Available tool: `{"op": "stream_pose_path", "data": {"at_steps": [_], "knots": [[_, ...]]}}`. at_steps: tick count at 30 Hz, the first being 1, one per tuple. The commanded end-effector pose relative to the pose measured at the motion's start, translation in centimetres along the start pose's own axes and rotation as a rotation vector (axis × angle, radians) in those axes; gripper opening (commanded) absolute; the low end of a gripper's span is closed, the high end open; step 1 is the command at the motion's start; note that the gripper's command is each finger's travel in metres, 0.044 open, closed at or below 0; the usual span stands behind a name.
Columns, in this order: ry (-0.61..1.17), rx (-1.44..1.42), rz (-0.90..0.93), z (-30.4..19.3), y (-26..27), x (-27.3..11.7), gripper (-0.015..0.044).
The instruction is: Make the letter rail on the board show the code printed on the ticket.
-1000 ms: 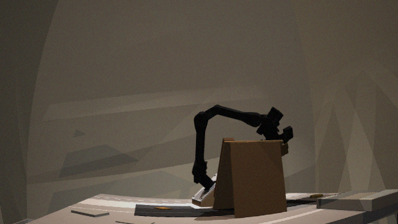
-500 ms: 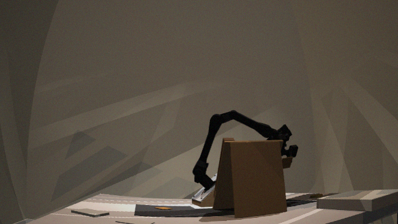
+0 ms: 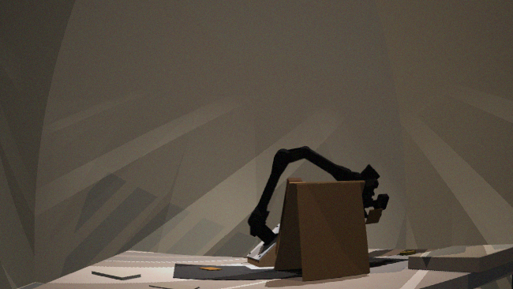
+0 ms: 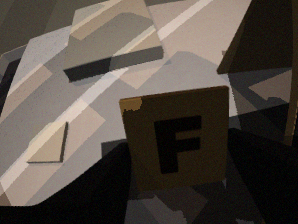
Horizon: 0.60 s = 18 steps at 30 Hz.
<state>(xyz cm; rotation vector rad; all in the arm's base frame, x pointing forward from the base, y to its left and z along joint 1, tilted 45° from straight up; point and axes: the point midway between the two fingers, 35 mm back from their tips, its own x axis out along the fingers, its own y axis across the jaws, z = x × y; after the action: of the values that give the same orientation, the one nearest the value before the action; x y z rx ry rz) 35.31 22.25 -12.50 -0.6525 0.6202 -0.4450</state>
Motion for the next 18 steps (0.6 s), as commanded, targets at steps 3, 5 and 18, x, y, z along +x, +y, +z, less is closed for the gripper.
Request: {"op": "stream_pose_path", "data": {"at_steps": [3, 5, 18], "knots": [[-0.003, -0.014, -0.008, -0.33, -0.29, 1.56, 0.0], [-0.003, -0.014, -0.008, -0.31, -0.29, 1.52, 0.0], [-0.003, -0.015, -0.008, -0.25, -0.79, 1.38, 0.0]]}}
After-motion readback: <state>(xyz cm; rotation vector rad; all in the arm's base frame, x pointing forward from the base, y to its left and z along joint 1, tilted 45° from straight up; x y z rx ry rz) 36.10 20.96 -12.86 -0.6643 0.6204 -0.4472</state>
